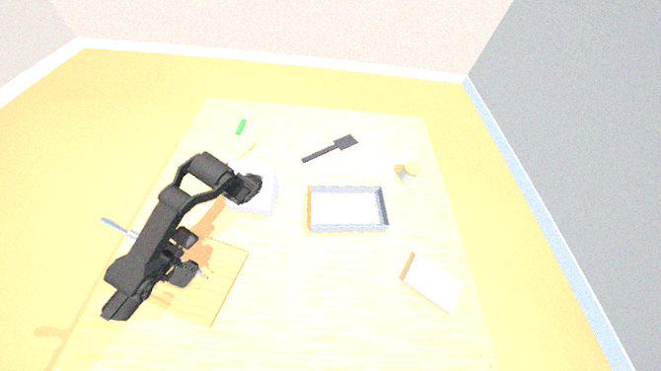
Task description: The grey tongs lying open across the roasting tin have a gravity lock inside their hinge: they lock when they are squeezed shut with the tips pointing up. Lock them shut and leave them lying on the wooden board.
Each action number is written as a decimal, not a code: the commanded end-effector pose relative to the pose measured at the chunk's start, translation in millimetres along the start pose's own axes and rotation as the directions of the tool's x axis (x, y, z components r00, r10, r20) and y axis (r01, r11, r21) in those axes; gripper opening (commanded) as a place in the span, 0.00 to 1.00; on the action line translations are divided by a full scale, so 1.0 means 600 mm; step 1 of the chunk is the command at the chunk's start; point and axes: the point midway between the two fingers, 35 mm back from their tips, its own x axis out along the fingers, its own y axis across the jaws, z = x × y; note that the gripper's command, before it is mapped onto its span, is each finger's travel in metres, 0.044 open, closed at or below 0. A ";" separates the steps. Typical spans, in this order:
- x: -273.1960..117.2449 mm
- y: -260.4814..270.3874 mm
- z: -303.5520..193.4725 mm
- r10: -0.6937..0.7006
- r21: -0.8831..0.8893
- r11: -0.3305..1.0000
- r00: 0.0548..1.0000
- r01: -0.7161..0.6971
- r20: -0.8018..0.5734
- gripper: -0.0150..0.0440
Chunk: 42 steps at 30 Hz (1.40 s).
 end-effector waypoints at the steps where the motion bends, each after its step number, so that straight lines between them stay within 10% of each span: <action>1: -0.007 -0.001 -0.003 -0.023 0.011 1.000 0.997 0.023 -0.072 0.00; 14: -0.043 -0.018 -0.001 -0.163 0.030 0.983 0.947 0.178 -0.278 0.00; 42: -0.044 -0.019 0.000 -0.166 0.030 0.983 0.946 0.181 -0.280 0.00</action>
